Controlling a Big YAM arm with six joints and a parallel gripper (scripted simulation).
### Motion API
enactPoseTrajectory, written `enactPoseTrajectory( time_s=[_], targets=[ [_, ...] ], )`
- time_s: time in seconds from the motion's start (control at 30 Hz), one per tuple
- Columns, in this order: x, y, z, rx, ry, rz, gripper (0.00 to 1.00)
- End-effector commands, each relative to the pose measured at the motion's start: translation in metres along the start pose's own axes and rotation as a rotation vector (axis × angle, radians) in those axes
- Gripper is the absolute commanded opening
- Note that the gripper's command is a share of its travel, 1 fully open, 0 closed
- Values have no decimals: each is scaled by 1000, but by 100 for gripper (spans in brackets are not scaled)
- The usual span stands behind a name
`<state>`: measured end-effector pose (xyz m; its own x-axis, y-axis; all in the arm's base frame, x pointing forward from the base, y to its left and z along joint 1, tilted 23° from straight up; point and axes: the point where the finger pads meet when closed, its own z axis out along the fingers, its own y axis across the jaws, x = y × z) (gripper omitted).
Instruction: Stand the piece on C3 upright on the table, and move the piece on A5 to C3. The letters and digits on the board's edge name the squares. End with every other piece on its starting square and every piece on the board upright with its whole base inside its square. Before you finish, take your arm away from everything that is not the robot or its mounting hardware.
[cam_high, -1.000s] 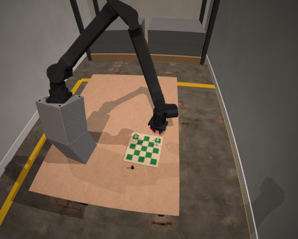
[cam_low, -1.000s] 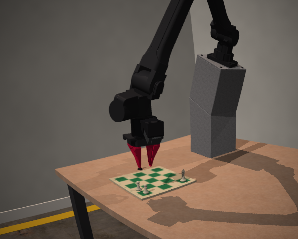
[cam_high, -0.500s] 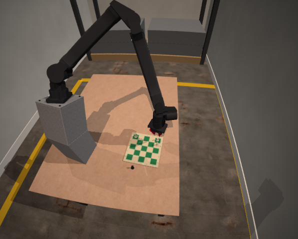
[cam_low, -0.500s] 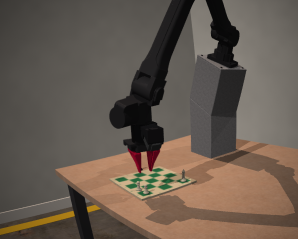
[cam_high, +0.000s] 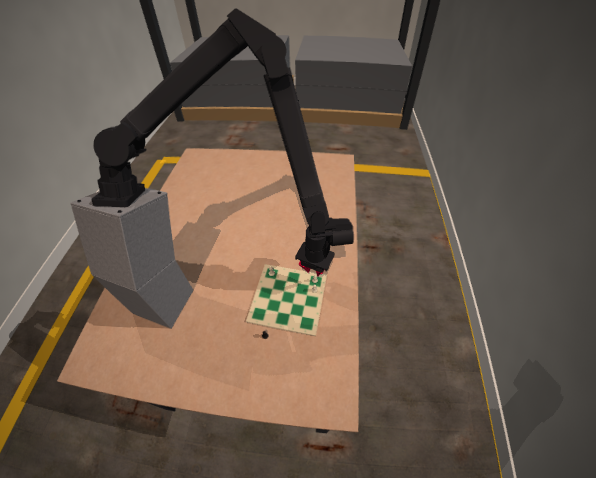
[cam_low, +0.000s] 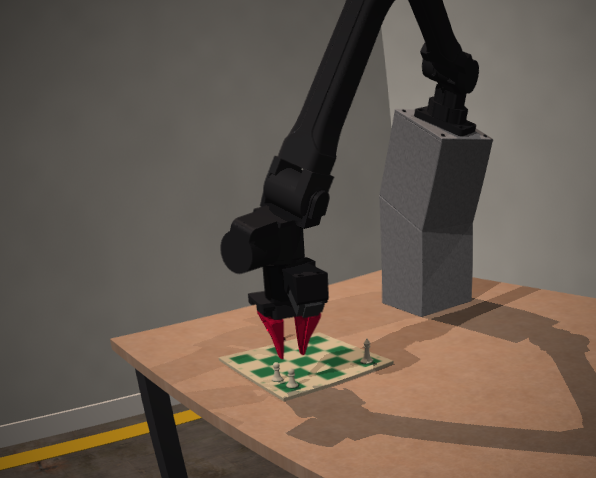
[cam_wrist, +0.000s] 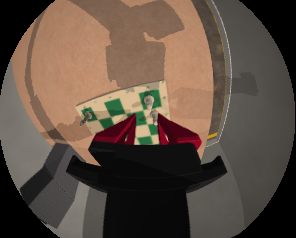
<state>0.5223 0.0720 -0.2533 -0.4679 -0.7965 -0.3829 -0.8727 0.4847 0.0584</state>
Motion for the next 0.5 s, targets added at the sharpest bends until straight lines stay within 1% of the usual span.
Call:
enactPoseTrajectory(
  time_s=[0.0, 0.13, 0.2, 0.27, 0.33, 0.47],
  targets=[
    [-14, -9, 5, 21, -15, -13, 33],
    [-14, -9, 9, 18, -14, -12, 33],
    [-20, -13, 3, 31, -22, -19, 33],
    [-19, -14, 7, 32, -23, -19, 33],
    [-14, -10, 12, 19, -14, -14, 33],
    [-19, -12, 7, 28, -20, -19, 33]
  ],
)
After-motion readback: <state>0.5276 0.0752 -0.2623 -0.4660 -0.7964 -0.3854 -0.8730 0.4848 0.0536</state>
